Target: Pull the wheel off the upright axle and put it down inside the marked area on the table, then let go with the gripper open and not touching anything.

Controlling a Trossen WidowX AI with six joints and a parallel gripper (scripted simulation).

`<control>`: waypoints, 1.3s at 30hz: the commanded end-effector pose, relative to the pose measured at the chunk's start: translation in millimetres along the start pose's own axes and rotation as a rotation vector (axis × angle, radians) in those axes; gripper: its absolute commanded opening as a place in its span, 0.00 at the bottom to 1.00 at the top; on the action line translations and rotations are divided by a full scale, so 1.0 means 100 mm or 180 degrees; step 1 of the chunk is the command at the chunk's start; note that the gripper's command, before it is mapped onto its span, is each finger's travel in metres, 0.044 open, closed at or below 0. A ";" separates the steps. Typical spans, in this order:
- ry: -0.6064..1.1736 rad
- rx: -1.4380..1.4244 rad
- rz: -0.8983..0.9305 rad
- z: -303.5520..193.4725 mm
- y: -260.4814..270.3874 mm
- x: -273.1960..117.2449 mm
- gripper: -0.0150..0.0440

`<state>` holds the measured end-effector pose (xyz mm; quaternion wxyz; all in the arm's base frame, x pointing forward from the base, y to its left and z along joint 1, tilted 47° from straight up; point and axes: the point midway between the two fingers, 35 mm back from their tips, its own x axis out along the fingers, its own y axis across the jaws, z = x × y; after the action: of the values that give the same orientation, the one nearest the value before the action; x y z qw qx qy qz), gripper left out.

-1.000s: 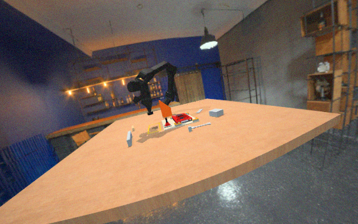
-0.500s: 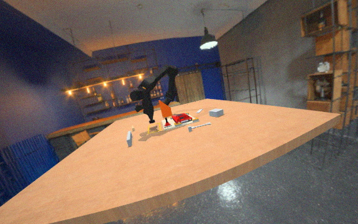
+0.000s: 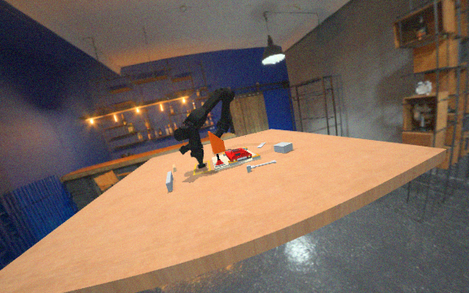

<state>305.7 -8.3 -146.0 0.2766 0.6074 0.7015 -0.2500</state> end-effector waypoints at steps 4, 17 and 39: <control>-0.0004 -0.0003 0.0001 0.00 0.01 -0.11 0.76; 0.0008 0.0047 0.0019 -0.09 -0.29 -0.73 0.99; 0.0003 0.0033 0.0003 -0.35 -0.85 -1.04 1.00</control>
<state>233.0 -71.2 -47.6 0.2743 0.6124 0.6971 -0.2525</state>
